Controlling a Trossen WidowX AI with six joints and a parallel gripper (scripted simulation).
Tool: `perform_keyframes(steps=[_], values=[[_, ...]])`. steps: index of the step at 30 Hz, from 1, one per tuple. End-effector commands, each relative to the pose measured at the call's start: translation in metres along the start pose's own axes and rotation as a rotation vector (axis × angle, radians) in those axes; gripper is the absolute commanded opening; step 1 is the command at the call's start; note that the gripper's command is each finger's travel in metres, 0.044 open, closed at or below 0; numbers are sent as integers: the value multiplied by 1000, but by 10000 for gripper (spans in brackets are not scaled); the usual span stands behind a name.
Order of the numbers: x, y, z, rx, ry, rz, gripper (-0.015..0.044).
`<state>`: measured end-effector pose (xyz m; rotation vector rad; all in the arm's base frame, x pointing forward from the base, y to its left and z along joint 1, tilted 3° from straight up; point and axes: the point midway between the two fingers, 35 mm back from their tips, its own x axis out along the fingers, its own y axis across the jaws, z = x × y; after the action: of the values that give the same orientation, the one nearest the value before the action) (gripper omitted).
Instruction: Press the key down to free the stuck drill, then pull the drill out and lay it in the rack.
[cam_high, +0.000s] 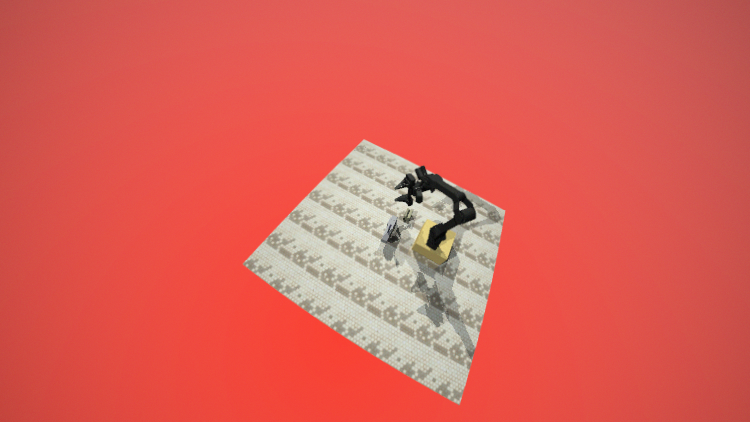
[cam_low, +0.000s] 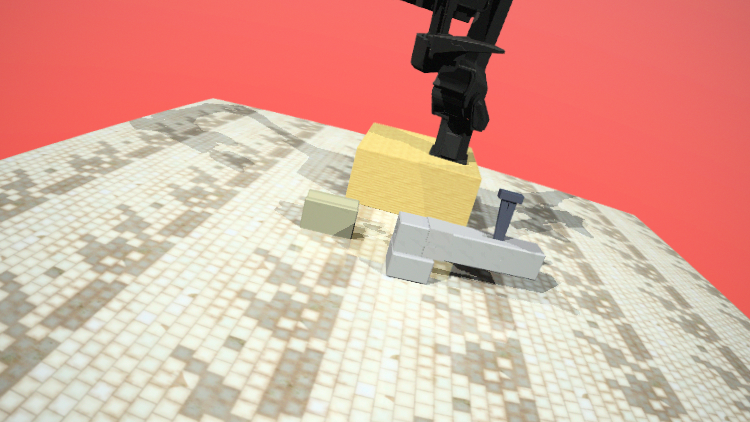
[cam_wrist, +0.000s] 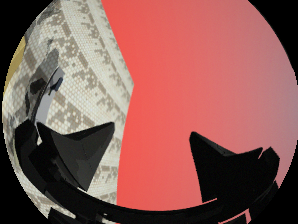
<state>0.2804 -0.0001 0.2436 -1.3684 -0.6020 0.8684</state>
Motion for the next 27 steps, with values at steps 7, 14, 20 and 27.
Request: perform_keyframes(steps=[7,14,20,27], values=[[0,0,0,0,0,0,216],[30,33,5,456,17,237,32],[57,77,19,988,210,546,0],[71,119,37,1419,666,783,0]])
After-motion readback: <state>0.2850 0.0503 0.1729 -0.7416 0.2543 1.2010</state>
